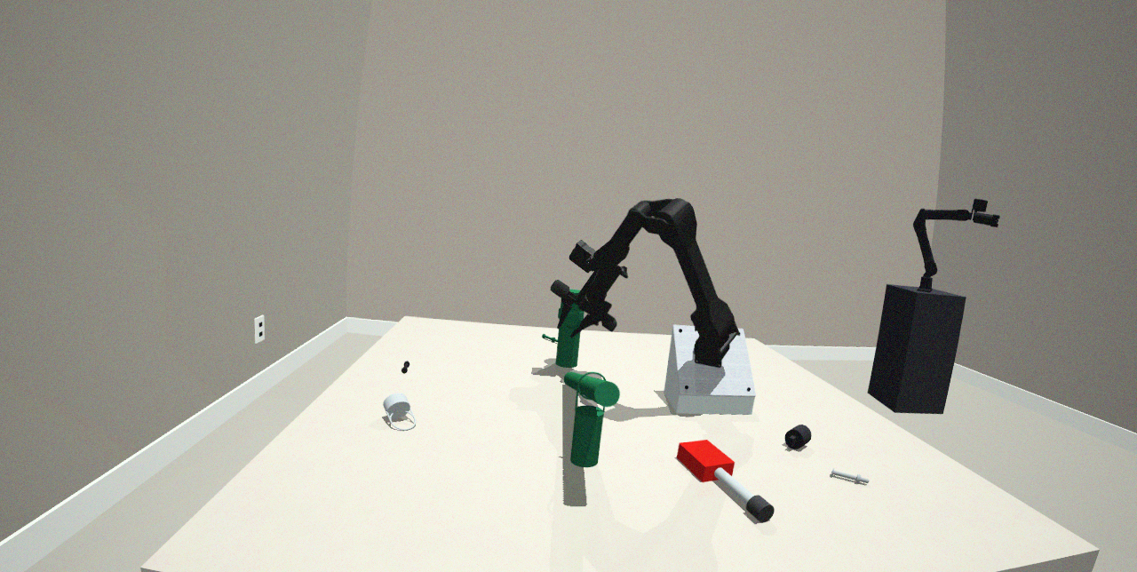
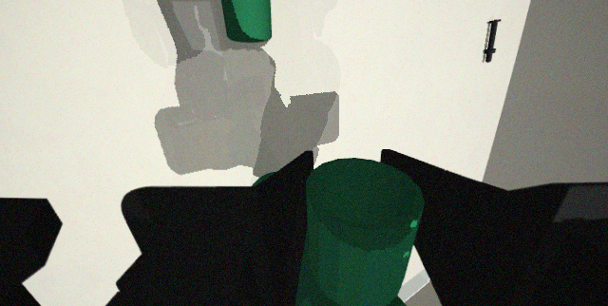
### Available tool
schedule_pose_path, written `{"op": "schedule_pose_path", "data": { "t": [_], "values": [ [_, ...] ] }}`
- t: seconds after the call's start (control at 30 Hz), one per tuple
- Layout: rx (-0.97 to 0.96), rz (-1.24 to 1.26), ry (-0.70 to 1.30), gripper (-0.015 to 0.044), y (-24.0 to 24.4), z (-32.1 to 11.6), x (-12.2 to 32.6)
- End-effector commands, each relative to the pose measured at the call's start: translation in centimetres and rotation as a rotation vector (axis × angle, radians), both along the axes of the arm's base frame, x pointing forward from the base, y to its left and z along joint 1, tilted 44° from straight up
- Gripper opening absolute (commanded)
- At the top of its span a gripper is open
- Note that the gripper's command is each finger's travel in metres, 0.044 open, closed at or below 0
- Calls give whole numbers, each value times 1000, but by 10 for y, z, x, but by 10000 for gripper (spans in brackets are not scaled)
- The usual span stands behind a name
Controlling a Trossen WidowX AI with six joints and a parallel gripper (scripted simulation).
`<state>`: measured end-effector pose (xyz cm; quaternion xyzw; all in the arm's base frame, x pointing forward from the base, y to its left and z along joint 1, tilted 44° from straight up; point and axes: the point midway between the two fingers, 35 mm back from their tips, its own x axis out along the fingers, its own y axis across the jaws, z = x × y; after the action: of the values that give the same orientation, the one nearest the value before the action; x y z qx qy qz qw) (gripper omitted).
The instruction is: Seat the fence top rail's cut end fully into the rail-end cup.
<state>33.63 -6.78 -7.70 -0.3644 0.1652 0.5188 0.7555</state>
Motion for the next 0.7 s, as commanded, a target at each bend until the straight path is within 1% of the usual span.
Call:
{"op": "schedule_pose_path", "data": {
  "t": [0.0, 0.67],
  "values": [
    [2, 24, -25, 0, -2, -1, -3],
    [1, 14, -15, 0, -1, -1, -2]
  ]
}}
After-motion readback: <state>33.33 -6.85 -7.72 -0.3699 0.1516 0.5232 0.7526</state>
